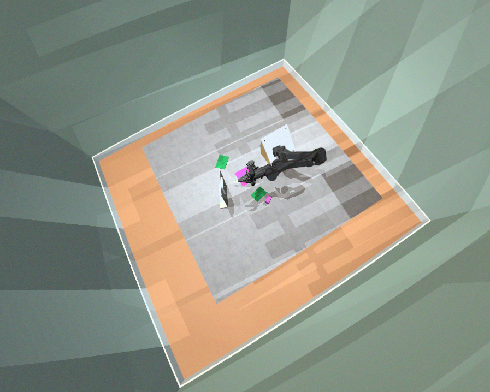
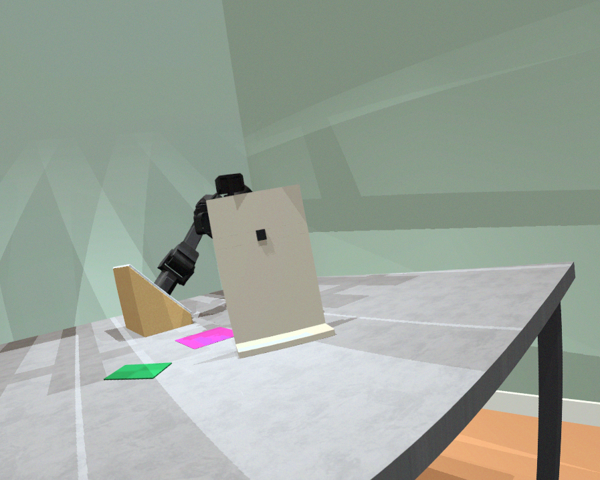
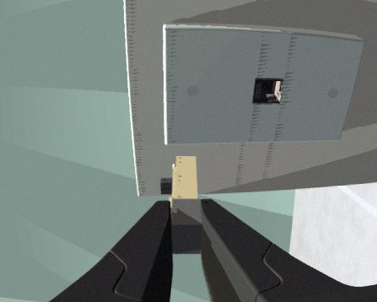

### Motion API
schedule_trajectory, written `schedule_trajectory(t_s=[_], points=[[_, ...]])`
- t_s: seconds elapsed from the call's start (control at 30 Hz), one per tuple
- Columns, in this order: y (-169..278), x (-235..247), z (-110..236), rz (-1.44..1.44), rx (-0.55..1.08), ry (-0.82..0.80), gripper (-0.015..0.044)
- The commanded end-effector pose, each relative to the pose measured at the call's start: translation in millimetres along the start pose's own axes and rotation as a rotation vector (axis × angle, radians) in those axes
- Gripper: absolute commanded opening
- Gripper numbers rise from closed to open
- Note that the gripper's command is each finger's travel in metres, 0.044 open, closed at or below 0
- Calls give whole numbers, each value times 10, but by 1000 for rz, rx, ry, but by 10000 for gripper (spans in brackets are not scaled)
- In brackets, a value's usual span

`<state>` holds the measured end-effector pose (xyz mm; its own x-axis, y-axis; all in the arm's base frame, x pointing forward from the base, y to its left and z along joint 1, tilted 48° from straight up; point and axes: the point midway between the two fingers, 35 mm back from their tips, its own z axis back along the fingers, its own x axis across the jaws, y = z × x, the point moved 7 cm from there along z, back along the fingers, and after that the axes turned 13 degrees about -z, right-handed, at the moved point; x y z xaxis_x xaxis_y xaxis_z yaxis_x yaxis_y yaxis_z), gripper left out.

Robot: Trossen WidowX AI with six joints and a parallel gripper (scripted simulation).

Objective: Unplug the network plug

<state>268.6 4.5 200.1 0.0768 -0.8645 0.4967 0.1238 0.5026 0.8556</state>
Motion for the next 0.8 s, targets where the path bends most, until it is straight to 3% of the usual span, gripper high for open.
schedule_trajectory(t_s=[0.0, 0.4, 0.77], points=[[-83, -12, -17, 46, -31, 51, 0], [-621, -194, -93, 212, -162, 367, 0], [-1044, -344, -11, 248, -183, 652, 0]])
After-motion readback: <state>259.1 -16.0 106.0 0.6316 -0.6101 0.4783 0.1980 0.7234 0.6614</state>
